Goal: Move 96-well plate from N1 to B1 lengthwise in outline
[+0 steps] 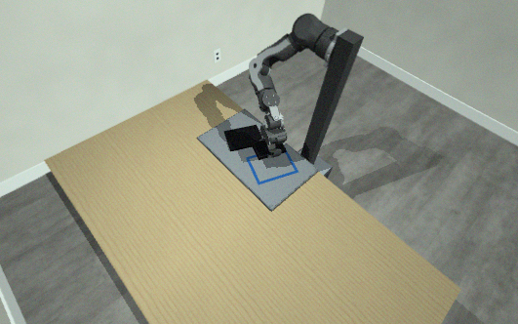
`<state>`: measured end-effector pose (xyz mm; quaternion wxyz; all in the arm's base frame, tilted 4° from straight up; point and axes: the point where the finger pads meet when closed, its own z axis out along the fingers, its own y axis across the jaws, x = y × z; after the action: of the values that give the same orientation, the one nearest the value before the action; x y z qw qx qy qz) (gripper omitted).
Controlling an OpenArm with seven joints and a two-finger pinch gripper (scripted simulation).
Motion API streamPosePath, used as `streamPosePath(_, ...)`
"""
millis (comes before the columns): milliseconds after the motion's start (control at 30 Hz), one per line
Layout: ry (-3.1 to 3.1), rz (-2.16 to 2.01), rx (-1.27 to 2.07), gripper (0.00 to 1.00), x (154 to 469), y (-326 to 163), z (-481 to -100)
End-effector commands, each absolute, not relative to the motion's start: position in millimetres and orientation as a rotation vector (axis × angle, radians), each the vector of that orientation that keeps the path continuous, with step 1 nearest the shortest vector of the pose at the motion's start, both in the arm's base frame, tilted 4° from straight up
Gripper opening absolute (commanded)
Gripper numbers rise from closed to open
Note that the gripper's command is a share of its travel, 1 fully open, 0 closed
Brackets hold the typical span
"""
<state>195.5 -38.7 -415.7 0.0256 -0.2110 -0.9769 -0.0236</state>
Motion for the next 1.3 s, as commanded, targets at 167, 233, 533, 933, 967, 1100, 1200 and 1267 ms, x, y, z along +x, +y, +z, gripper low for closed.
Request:
streamPosePath(167,-3.022,-0.085,-0.648,0.00,199.9,0.6,-415.0)
streamPosePath(233,-3.022,-0.085,-0.648,0.00,199.9,0.6,-415.0)
streamPosePath(533,-3.022,-0.090,-0.646,0.00,200.0,2.8,-414.9)
streamPosePath(933,-3.022,-0.085,-0.648,0.00,200.7,8.0,-415.5)
streamPosePath(967,-3.022,-0.085,-0.648,0.00,200.7,8.0,-415.5)
streamPosePath(1100,-3.020,-0.094,-0.644,0.00,199.9,7.5,-415.4)
streamPosePath(1200,-3.021,-0.087,-0.647,0.00,200.2,2.3,-415.2)
streamPosePath(1267,-3.022,-0.085,-0.648,0.00,200.4,0.6,-415.2)
